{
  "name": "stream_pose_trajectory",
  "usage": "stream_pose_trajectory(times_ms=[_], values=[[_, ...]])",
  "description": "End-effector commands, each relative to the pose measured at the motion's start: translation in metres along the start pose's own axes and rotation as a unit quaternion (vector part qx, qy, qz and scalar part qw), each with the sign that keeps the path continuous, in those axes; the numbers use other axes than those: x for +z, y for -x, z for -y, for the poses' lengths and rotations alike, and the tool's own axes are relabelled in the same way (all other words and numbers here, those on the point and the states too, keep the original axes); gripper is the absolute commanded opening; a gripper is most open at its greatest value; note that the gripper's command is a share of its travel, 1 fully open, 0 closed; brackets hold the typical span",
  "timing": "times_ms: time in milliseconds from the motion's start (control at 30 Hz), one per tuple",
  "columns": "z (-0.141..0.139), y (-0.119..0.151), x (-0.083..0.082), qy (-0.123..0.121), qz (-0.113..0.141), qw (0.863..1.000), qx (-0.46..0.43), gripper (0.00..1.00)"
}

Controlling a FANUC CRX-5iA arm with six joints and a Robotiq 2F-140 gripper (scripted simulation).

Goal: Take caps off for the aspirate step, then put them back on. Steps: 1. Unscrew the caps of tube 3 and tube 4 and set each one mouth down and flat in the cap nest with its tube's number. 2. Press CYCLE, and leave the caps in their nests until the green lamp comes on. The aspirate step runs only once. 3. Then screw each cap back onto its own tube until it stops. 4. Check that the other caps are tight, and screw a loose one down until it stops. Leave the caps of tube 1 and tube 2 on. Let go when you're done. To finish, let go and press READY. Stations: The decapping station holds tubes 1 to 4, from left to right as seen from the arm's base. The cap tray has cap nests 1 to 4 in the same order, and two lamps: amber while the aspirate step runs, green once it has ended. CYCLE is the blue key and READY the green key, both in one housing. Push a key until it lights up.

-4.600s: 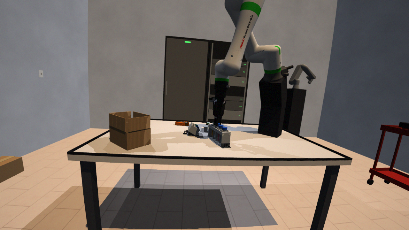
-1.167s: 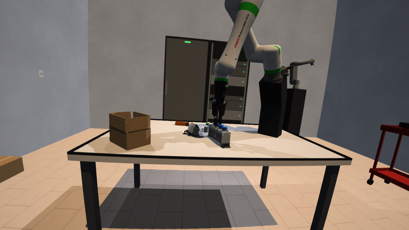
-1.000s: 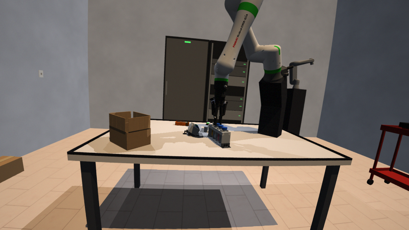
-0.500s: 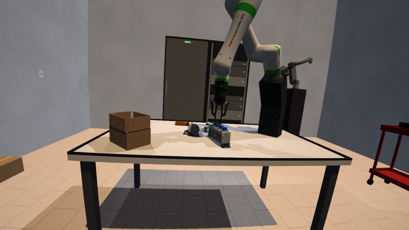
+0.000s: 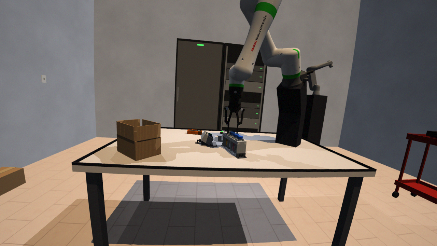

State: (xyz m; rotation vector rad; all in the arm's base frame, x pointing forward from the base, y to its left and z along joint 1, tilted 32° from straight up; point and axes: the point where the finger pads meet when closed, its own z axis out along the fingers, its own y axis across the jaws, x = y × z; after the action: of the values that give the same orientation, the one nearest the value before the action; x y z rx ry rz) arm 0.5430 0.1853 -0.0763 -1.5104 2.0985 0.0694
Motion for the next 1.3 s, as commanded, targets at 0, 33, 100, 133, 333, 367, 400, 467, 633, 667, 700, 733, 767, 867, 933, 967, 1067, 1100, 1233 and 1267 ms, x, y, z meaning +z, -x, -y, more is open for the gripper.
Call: stream_pose_trajectory(times_ms=[0,33,100,133,333,367,400,467,633,667,700,733,767,867,933,967,1067,1100,1233,1267], values=[[0.0006,0.0001,-0.0006,-0.001,-0.003,1.0,0.0,0.41],[0.0006,0.0001,-0.0006,-0.001,-0.003,1.0,0.0,0.41],[0.0006,0.0002,-0.0011,-0.001,-0.003,0.997,-0.083,0.41],[0.0006,0.0002,-0.0011,-0.001,-0.003,0.992,-0.124,0.41],[0.0006,0.0002,-0.0011,0.0,-0.003,0.966,-0.259,0.41],[0.0006,0.0002,-0.0011,0.0,-0.003,0.959,-0.282,0.41],[0.0006,0.0002,-0.0011,0.0,-0.004,0.952,-0.305,0.41],[0.0006,0.0002,-0.0011,0.0,-0.004,0.937,-0.349,0.41],[0.0006,0.0002,-0.0011,0.0,-0.004,0.894,-0.447,0.41],[0.0006,0.0002,-0.0011,0.0,-0.004,0.885,-0.465,0.41],[0.0006,0.0001,-0.0011,0.0,-0.004,0.874,-0.485,0.41],[0.0006,0.0001,-0.0011,0.0,-0.003,0.866,-0.5,0.41],[0.0006,0.0001,-0.0011,0.0,-0.003,0.866,-0.5,0.41],[0.0006,0.0001,-0.0011,0.0,-0.003,0.866,-0.5,0.41],[0.0006,0.0001,-0.0011,0.0,-0.003,0.866,-0.5,0.41],[0.0006,0.0001,-0.0011,0.0,-0.003,0.866,-0.5,0.41],[0.0005,0.0002,-0.0011,0.0,-0.003,0.866,-0.5,0.3],[0.0005,0.0002,-0.0011,0.0,-0.003,0.866,-0.5,0.3],[0.0005,0.0002,-0.0011,0.0,-0.003,0.866,-0.5,0.3],[0.0005,0.0002,-0.0011,0.0,-0.003,0.866,-0.5,0.3]])
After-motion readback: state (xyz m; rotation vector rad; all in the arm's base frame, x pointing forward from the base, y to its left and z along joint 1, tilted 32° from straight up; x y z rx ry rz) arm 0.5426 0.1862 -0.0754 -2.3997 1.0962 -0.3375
